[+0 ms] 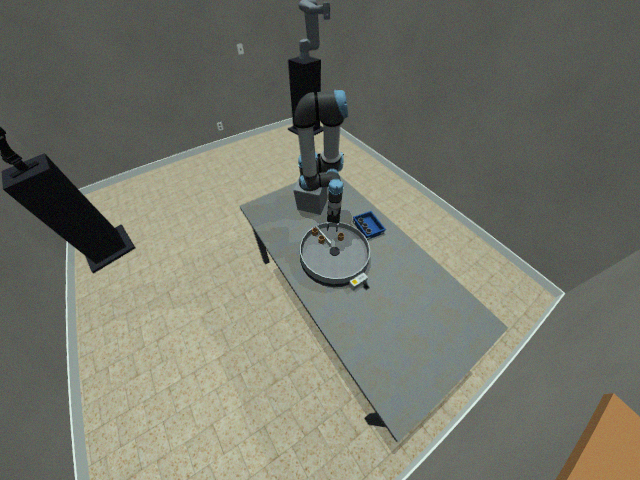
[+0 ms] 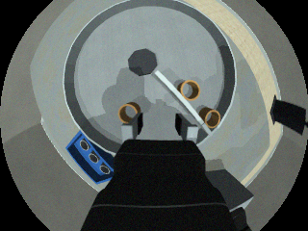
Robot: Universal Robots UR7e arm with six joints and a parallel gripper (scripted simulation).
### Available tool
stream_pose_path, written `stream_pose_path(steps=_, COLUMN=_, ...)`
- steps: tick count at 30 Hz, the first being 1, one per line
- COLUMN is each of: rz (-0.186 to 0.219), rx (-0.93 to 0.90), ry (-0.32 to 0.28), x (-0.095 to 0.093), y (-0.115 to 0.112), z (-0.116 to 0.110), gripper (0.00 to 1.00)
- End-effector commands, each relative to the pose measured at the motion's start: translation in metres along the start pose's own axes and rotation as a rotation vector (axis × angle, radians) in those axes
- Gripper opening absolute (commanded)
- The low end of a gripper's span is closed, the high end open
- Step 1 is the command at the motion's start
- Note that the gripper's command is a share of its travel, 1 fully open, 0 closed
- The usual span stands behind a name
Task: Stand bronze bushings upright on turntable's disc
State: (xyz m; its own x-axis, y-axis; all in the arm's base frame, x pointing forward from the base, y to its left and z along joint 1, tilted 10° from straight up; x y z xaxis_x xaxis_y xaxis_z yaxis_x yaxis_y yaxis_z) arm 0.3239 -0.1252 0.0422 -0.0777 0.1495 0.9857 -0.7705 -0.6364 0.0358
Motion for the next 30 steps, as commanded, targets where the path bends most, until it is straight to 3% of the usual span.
stream_pose_path(steps=1, rz=0.000, rx=0.000, ry=0.001, x=0.005, y=0.000, z=0.000, gripper=1.00)
stream_pose_path(steps=11, rz=0.000, rx=0.000, ry=0.001, x=0.021, y=0.000, z=0.000, gripper=1.00)
stream_pose_path(steps=30, rz=0.000, rx=0.000, ry=0.001, x=0.070, y=0.000, z=0.000, gripper=1.00)
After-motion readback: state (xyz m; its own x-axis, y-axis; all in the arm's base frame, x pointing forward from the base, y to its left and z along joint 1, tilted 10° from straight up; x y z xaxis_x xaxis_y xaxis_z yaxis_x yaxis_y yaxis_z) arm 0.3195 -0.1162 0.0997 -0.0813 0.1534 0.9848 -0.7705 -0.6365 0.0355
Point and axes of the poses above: the point where the finger pads meet when closed, its own x axis back along the fingers, its own y axis across the jaws, z = x × y, the point moved 9 cm from there along x, back along the fingers, and after that the axes turned 6 degrees about x, right-handed, at the moved point
